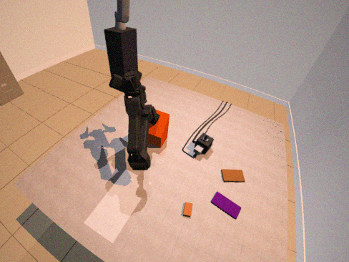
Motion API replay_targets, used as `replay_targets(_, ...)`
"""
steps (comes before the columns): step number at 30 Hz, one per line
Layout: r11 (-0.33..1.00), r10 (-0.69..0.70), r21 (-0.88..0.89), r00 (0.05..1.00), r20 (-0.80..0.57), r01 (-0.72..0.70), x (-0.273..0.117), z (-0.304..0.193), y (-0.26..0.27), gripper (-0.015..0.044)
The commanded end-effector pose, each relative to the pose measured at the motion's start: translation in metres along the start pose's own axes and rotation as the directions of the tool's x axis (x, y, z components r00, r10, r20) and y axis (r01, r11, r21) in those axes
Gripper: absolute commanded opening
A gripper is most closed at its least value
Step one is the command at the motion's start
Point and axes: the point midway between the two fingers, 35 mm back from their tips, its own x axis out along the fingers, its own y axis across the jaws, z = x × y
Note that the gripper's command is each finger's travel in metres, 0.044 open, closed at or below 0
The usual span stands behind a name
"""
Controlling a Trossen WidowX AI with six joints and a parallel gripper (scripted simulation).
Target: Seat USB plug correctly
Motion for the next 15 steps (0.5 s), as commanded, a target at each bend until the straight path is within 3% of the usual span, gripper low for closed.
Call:
replay_targets(1, 1.000, -0.009, 0.013, 1.000, 0.008, 0.009, 0.000, 0.002, -0.001, 0.0426)
replay_targets(4, 0.972, -0.135, 0.209, 0.985, 0.106, 0.111, -0.006, 0.032, -0.014, 0.0440)
replay_targets(8, 0.818, -0.363, 0.541, 0.905, 0.222, 0.196, -0.026, 0.080, -0.044, 0.0440)
replay_targets(15, 0.349, -0.721, 0.935, 0.654, 0.229, 0.057, -0.087, 0.140, -0.111, 0.0440)
